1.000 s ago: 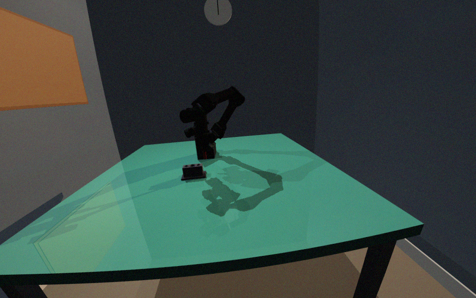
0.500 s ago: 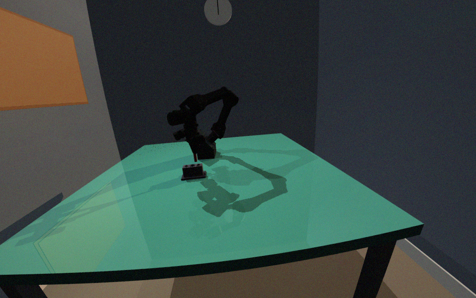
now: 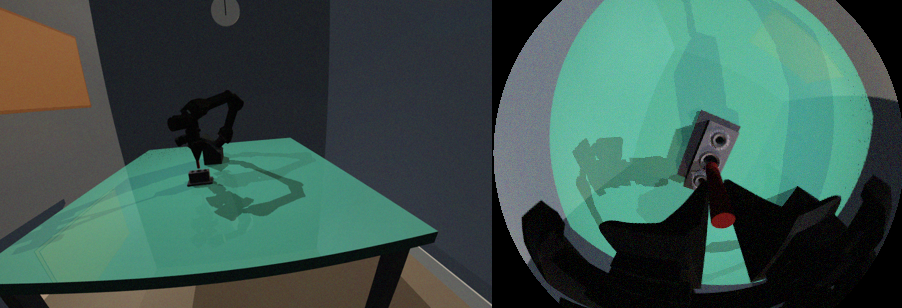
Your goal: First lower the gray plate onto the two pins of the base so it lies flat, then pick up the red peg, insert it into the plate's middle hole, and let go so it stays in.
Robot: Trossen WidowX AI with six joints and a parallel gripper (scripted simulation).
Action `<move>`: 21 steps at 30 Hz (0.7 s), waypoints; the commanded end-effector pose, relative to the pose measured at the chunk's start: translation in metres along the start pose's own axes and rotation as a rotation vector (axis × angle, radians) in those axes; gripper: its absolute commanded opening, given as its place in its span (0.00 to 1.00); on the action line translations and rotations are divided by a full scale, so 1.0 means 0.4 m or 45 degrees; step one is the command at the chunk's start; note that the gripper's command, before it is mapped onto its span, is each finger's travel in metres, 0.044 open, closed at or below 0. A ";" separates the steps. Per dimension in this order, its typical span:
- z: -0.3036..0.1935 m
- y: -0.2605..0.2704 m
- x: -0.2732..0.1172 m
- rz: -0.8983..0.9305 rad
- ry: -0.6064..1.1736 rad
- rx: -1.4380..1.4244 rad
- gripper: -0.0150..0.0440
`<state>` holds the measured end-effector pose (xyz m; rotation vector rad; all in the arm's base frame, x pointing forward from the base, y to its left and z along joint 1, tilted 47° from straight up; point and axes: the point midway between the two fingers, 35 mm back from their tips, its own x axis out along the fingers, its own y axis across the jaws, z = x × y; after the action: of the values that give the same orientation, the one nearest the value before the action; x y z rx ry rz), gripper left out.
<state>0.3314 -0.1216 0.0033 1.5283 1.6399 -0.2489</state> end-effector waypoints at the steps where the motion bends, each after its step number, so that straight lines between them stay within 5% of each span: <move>1: 0.001 -0.002 0.001 -0.008 -0.001 -0.004 0.25; 21: 0.004 0.001 0.000 0.000 0.000 0.000 0.25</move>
<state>0.3316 -0.1220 0.0030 1.5284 1.6396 -0.2489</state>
